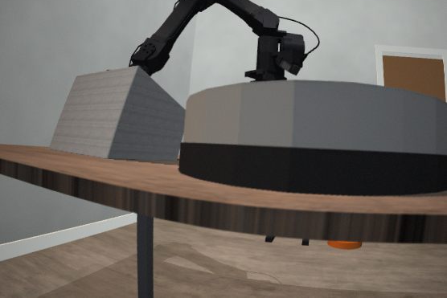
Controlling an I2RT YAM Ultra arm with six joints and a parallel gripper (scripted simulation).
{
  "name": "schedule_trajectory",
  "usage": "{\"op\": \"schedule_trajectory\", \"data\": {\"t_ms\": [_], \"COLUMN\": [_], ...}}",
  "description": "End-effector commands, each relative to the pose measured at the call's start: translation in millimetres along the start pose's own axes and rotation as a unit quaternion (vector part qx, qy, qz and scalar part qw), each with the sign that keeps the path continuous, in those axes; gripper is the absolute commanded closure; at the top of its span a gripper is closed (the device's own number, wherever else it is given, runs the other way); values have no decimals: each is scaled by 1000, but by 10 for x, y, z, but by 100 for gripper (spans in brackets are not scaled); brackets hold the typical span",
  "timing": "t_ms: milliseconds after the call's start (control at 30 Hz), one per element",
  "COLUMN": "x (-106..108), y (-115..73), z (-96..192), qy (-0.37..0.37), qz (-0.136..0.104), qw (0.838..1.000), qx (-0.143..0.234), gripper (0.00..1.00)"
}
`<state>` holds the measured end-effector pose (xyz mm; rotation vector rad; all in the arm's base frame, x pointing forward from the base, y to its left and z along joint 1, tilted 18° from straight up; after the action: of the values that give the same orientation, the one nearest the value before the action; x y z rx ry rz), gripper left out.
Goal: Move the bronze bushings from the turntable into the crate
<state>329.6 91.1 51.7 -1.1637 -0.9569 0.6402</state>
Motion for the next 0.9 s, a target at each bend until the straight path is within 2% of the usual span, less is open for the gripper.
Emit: {"op": "schedule_trajectory", "data": {"t_ms": [0, 33, 233, 267, 467, 533, 600, 867], "x": [-174, -174, -754, -893, -1408, -1523, -1523, -2005], "y": [-81, -81, -64, 38, 46, -39, -39, -30], "z": [-101, -101, -245, -251, -376, -561, -561, -640], "qy": [45, 45, 150, 171, 261, 281, 281, 362], "qz": [-18, -18, -19, -8, -8, -13, -13, -9], "qw": [999, 999, 988, 985, 965, 959, 959, 932], "qx": [-18, -18, -17, -3, -3, -22, -22, -15], "gripper": [87, 87, 87, 87, 87, 87, 87, 87]}}
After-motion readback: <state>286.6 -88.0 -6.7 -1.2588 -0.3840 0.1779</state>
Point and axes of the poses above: the point where the finger pads meet when closed, its own y axis out along the fingers, its own x axis across the jaws, z = x × y, the point moved 1 cm from there along -y, back along the fingers, and after that the axes turned 12 degrees about -y, right-handed, at the moved point
